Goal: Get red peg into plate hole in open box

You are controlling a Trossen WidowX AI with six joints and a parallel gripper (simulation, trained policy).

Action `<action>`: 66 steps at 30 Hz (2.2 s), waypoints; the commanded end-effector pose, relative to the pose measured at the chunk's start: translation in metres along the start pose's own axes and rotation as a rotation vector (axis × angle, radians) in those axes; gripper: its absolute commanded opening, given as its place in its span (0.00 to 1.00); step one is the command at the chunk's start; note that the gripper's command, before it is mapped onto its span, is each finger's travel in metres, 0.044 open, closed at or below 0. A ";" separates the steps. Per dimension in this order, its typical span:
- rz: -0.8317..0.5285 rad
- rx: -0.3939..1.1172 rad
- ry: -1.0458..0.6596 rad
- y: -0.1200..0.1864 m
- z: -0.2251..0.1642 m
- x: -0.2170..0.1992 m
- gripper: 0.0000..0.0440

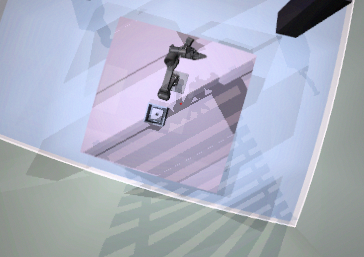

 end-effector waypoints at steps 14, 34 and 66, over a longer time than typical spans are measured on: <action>-0.139 0.111 -0.226 -0.052 -0.013 0.037 1.00; -0.240 0.521 -0.653 -0.127 -0.133 0.059 1.00; -0.755 1.250 -1.395 -0.083 -0.318 0.066 1.00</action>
Point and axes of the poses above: the point midway between the two fingers, 35 mm back from their tips, its own y axis back along the fingers, its own x axis across the jaws, z = x × y, the point moved 5 cm from there along y, back along the fingers, and after that the axes turned 15 degrees about -y, right-handed, at the moved point
